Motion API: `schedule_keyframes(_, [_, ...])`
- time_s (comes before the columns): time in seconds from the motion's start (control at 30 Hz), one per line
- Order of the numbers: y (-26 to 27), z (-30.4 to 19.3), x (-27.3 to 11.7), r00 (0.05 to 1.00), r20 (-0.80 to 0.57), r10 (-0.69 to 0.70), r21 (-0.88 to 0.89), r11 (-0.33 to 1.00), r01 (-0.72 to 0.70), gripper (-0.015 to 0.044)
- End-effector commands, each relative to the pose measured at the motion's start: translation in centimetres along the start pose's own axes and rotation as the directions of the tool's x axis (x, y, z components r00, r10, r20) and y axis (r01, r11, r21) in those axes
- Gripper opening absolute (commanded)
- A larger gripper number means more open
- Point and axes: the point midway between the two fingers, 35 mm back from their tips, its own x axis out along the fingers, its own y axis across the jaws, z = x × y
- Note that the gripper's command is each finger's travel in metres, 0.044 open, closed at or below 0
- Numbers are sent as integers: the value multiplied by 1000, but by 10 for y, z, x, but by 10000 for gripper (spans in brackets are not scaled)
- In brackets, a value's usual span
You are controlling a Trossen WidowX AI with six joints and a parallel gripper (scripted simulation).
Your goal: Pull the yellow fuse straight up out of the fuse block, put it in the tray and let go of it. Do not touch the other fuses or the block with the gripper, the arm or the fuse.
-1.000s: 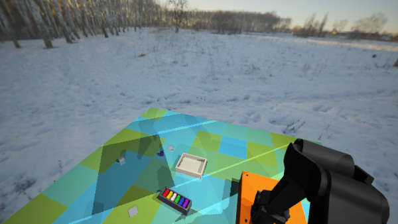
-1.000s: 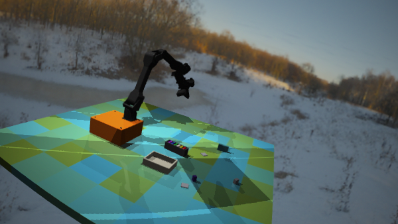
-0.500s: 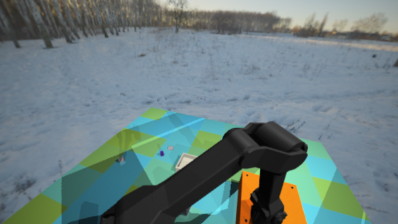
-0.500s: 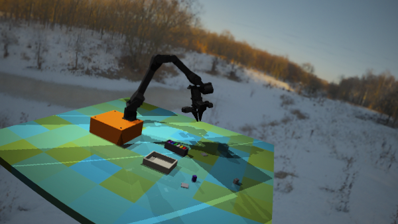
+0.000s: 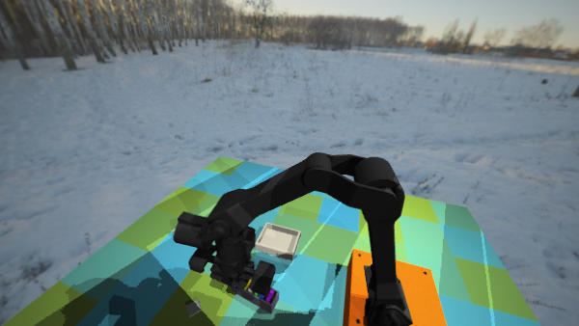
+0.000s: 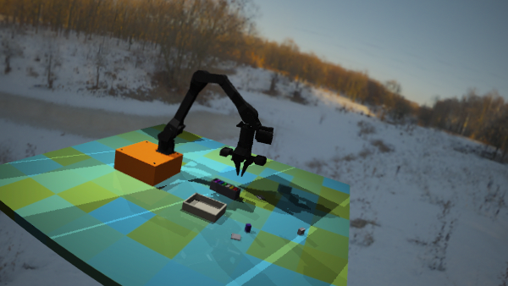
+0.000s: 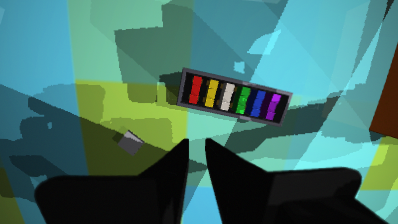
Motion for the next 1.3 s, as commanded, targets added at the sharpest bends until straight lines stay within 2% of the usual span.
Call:
schedule_keyframes(0.0, [-14, 34, 10, 997, -39, -70, 182, 980, 76, 65])
schedule_keyframes(1.27, [-15, 37, 40, 997, -39, -70, 182, 980, 76, 65])
